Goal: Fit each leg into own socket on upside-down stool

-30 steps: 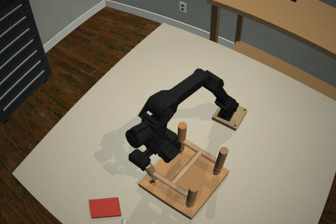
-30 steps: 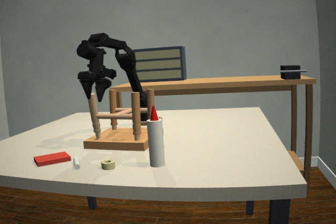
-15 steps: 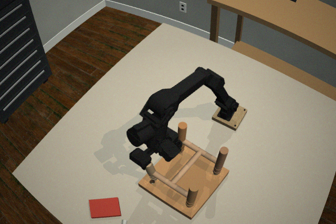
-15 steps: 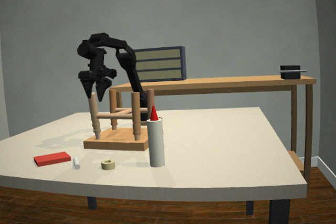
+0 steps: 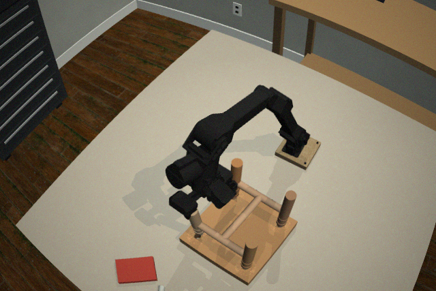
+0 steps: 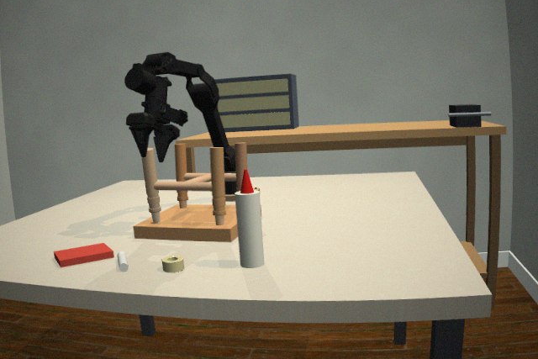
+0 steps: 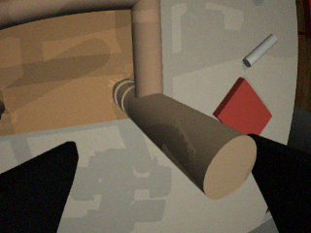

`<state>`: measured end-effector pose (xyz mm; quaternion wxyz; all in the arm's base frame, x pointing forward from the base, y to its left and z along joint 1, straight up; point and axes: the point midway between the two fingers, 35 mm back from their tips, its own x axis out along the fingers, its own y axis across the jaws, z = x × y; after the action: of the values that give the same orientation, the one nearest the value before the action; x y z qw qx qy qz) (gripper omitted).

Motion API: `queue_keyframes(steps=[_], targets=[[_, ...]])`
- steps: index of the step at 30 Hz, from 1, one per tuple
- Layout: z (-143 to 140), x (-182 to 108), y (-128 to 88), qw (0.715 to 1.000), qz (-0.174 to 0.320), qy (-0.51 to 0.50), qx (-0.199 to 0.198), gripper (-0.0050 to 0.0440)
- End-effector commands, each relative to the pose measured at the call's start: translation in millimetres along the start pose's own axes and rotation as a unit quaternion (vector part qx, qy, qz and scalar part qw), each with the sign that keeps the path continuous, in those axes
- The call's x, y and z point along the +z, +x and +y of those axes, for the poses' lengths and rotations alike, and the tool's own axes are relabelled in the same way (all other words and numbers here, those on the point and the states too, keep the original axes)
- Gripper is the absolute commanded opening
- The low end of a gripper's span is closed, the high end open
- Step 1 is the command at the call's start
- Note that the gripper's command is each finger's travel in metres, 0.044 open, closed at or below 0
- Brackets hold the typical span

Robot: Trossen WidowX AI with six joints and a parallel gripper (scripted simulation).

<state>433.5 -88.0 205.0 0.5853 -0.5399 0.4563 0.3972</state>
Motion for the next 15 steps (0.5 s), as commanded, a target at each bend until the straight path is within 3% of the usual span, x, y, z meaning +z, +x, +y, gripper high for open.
queue_keyframes(steps=[1, 15], targets=[[5.4, 0.2, -1.9, 1.0, 0.0, -0.001, 0.005, 0.044], [9.9, 0.2, -3.1, 1.0, 0.0, -0.001, 0.005, 0.044]])
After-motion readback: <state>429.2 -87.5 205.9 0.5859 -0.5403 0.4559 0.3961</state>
